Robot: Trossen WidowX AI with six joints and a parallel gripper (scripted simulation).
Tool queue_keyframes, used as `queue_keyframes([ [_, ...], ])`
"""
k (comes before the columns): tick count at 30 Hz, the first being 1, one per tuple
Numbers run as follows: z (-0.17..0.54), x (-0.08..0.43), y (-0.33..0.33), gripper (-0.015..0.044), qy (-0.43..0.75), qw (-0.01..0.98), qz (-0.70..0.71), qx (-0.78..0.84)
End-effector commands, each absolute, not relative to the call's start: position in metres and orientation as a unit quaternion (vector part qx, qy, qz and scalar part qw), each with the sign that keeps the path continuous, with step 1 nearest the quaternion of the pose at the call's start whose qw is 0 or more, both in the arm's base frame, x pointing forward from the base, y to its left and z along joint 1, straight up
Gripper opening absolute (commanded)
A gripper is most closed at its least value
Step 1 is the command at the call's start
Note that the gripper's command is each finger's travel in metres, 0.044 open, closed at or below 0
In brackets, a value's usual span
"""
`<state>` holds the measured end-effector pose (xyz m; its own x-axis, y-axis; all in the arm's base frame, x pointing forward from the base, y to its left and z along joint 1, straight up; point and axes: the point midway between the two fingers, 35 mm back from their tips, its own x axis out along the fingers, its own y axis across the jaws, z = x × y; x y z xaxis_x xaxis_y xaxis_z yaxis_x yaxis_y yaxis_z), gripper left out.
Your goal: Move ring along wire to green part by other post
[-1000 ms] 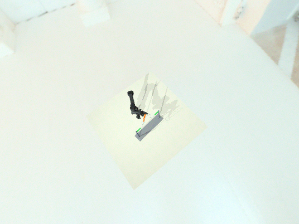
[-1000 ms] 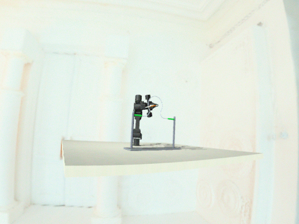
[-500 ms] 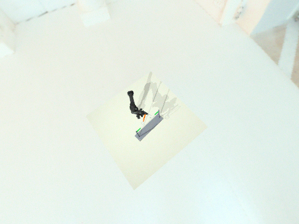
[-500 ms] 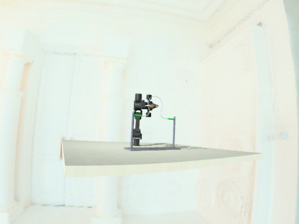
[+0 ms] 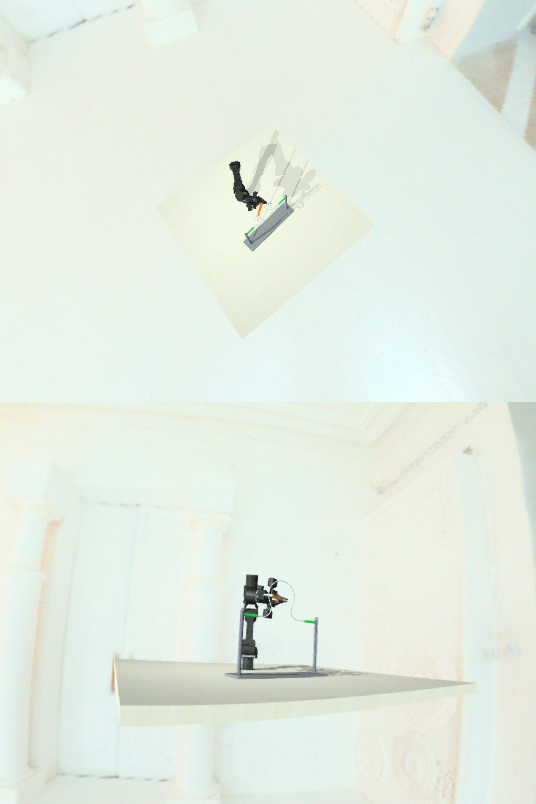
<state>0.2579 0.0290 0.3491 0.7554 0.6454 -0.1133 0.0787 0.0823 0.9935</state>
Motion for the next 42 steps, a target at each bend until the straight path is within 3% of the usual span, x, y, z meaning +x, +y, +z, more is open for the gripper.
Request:
queue_keyframes([
  [1,0.35,0.258,0.029,-0.015,0.281,0.697,0.205,0.627],
  [42,0.334,0.259,0.025,-0.015,0.301,0.826,0.146,0.454],
])
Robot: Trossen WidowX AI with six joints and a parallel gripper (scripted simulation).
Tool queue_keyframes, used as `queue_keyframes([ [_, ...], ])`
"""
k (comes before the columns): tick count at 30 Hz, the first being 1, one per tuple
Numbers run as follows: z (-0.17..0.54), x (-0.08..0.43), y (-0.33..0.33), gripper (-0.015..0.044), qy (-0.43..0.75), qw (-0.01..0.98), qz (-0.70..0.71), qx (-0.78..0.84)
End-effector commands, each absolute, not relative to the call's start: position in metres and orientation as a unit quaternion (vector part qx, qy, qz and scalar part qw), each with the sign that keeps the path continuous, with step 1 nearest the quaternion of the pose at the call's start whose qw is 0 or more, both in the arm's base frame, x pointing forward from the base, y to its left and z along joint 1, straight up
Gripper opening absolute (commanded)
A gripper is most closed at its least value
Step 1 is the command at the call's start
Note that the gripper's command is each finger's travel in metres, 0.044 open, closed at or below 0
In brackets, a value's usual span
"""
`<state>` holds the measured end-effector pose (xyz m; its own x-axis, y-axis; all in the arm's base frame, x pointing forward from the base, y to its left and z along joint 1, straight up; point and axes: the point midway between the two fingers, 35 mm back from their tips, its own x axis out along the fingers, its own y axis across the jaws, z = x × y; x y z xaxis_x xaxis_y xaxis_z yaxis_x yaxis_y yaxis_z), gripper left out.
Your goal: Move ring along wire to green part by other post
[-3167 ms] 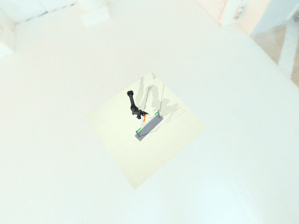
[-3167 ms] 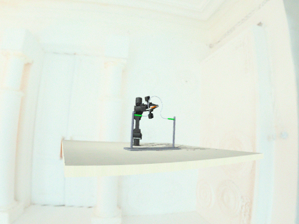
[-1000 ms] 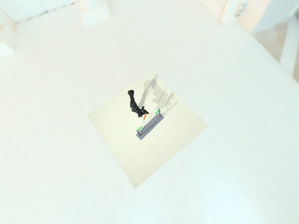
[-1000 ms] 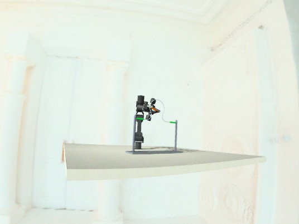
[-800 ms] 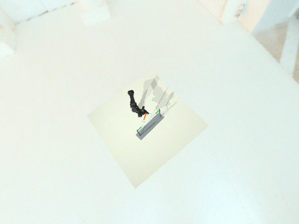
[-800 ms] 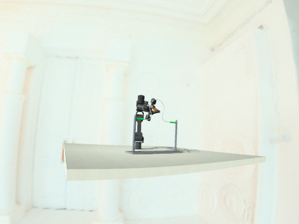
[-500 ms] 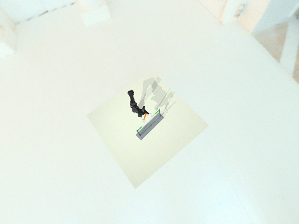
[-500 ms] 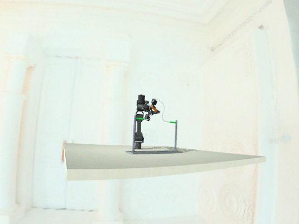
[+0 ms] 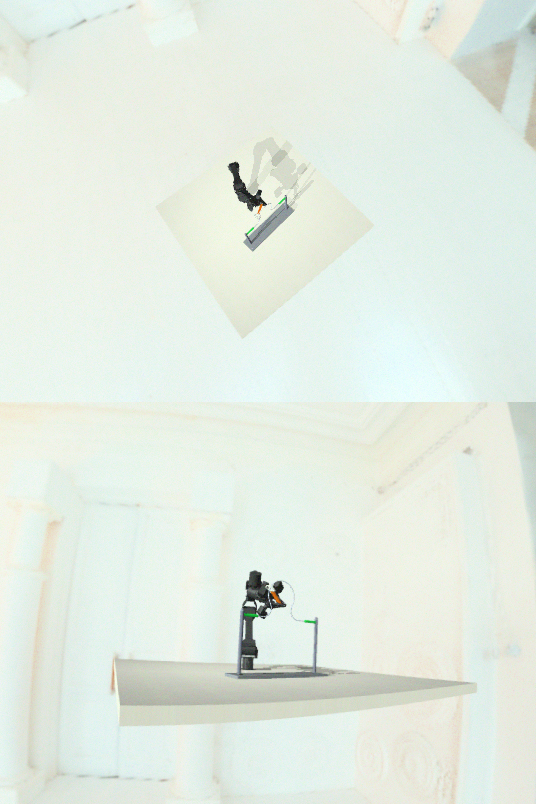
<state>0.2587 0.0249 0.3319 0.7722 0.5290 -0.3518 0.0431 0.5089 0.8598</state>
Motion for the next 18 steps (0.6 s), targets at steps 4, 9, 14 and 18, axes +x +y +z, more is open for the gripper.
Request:
queue_keyframes([
  [4,0.3319,0.2589,0.0237,-0.015,0.302,0.838,0.139,0.433],
  [9,0.3299,0.259,0.0224,-0.015,0.303,0.852,0.131,0.407],
  [14,0.3279,0.2592,0.021,-0.015,0.303,0.865,0.122,0.381],
  [18,0.3263,0.2594,0.0197,-0.015,0.303,0.875,0.115,0.358],
])
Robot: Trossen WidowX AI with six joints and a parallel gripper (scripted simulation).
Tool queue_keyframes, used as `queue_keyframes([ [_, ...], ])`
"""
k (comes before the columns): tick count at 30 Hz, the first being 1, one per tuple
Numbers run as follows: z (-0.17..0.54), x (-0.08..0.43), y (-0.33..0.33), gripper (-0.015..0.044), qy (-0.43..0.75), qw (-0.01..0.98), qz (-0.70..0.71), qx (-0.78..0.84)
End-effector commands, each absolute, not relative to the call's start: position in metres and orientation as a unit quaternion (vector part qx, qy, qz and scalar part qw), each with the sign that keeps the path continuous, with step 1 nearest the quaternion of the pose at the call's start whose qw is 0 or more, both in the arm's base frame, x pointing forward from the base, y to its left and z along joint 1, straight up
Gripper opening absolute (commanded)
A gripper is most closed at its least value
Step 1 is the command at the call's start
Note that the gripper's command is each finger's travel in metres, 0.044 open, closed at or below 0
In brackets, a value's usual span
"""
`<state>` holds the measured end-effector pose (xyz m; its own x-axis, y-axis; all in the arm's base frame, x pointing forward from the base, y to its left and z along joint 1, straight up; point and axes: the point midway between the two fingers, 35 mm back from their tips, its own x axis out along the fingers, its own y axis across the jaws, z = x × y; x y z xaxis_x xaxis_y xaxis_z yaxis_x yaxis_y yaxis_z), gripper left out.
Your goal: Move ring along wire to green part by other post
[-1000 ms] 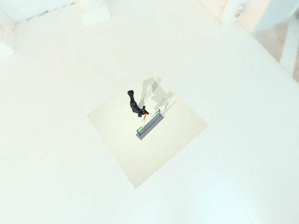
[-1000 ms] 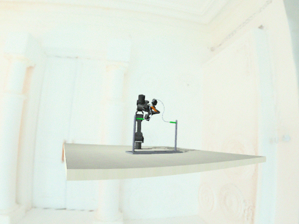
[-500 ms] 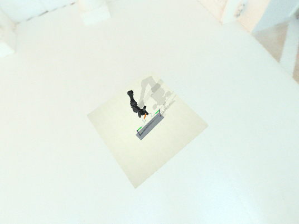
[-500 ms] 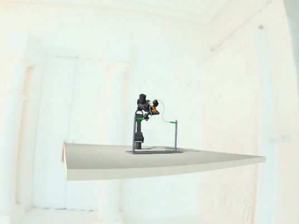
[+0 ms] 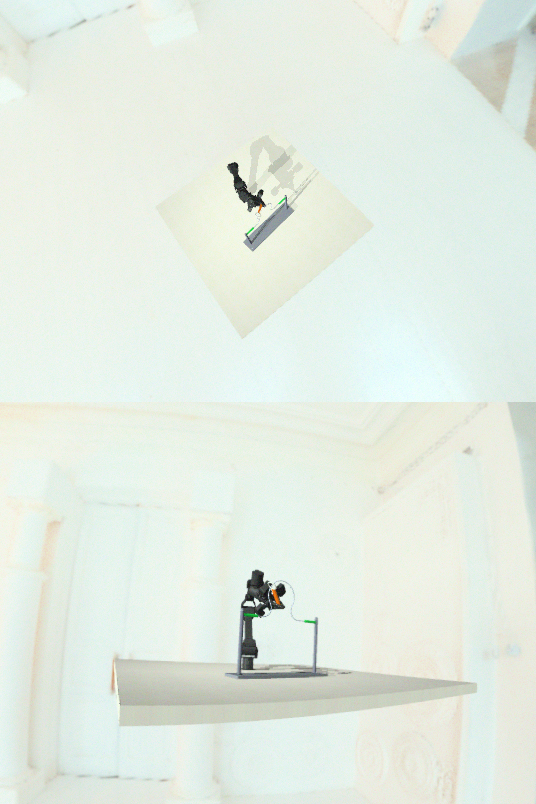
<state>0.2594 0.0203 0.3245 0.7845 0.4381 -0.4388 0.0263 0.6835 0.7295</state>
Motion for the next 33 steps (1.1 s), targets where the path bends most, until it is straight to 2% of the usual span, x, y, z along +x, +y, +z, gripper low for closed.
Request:
queue_keyframes([
  [1,0.326,0.259,0.019,-0.015,0.303,0.878,0.113,0.353],
  [33,0.316,0.261,0.005,-0.015,0.294,0.943,0.047,0.146],
])
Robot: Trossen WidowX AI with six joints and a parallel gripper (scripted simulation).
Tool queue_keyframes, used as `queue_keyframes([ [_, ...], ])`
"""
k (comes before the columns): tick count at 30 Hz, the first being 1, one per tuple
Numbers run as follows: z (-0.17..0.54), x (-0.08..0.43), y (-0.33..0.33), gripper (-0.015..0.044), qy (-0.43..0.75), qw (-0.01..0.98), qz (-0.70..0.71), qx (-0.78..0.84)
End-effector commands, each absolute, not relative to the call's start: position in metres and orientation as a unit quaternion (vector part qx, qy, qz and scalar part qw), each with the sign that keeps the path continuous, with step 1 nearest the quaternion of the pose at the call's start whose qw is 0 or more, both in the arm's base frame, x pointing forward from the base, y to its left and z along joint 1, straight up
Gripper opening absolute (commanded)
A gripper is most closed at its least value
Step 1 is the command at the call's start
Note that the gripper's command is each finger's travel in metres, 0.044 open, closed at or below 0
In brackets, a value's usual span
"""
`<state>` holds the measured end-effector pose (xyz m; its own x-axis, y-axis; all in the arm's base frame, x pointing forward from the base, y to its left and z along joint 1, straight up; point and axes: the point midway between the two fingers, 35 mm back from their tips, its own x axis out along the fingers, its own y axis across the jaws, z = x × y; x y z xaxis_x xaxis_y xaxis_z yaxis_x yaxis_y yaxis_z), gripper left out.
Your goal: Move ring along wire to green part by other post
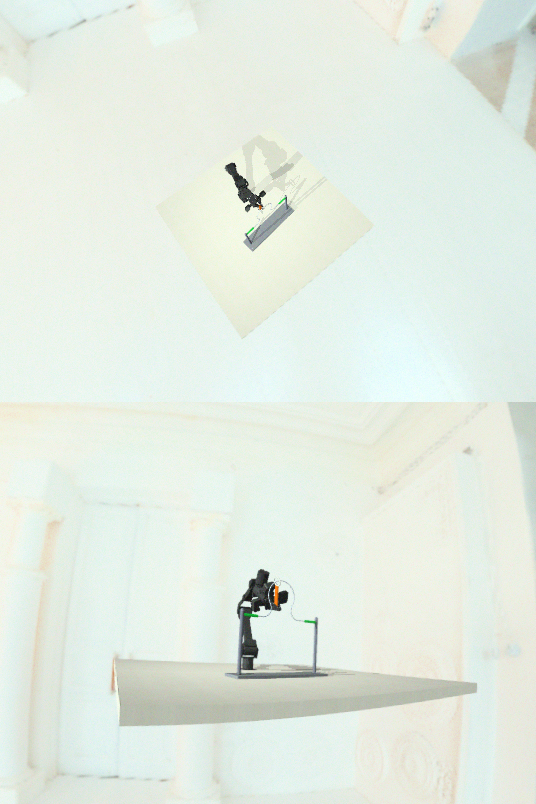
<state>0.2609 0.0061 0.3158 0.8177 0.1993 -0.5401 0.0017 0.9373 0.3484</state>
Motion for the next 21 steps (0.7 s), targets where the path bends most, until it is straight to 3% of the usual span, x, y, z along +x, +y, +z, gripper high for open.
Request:
queue_keyframes([
  [1,0.315,0.261,0.004,-0.015,0.294,0.945,0.045,0.139],
  [21,0.313,0.262,-0.007,-0.015,0.28,0.96,0.002,0.003],
])
